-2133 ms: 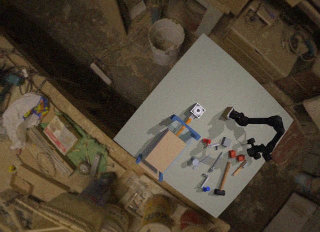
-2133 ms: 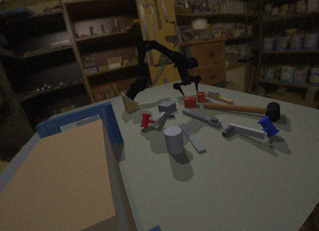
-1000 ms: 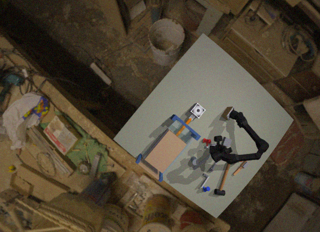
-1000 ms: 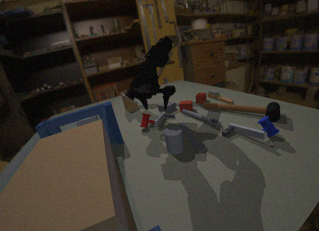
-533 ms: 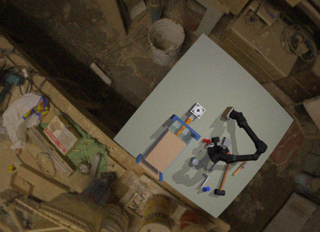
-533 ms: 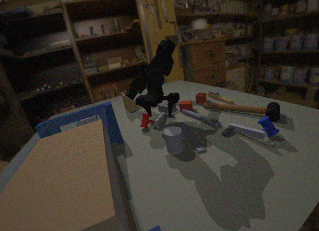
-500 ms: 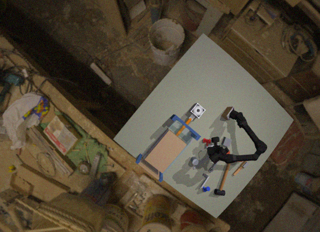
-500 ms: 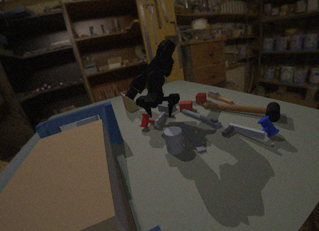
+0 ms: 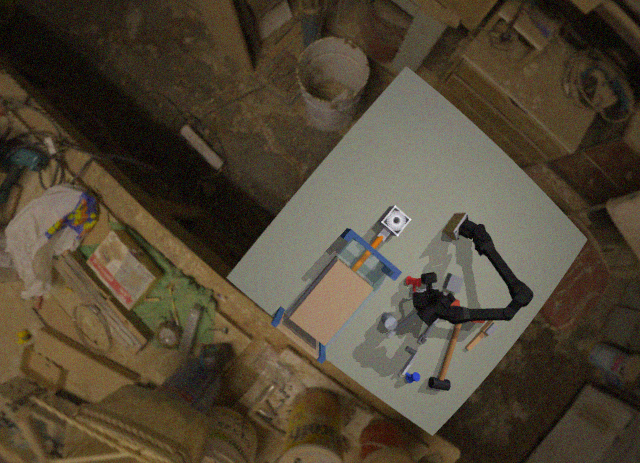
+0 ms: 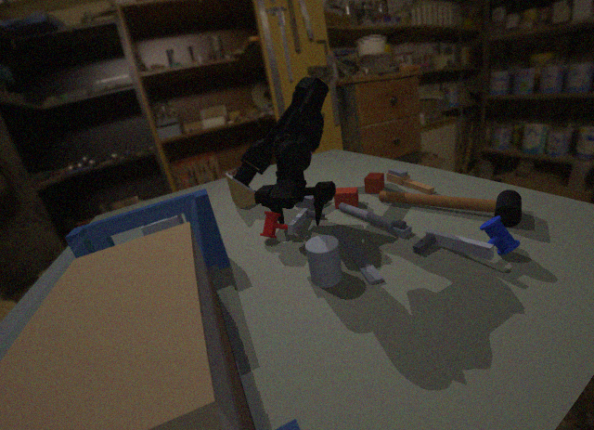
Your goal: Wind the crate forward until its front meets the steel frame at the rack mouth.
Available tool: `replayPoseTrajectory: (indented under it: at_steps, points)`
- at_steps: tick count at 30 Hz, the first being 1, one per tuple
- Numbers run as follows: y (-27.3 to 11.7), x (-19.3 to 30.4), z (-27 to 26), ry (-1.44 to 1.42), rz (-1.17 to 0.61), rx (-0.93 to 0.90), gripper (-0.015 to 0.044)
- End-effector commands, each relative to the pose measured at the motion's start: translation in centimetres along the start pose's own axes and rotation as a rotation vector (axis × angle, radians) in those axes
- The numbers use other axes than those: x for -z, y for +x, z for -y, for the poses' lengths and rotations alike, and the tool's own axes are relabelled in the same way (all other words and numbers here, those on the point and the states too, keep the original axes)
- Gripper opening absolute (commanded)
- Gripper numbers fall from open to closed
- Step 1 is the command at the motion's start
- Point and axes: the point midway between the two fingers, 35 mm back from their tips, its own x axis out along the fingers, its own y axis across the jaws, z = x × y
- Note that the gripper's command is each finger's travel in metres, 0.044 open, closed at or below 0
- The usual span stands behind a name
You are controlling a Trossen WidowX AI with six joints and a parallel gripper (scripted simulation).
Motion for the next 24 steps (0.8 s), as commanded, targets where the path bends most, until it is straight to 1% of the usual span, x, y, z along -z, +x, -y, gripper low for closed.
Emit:
replayPoseTrajectory:
  at_steps: [1,24]
  points:
    - [-0.07,-0.02,0.0,0.0,0.001,-0.001,0.0427]
    - [-0.07,-0.02,0.0,0.0,0.001,-0.001,0.0273]
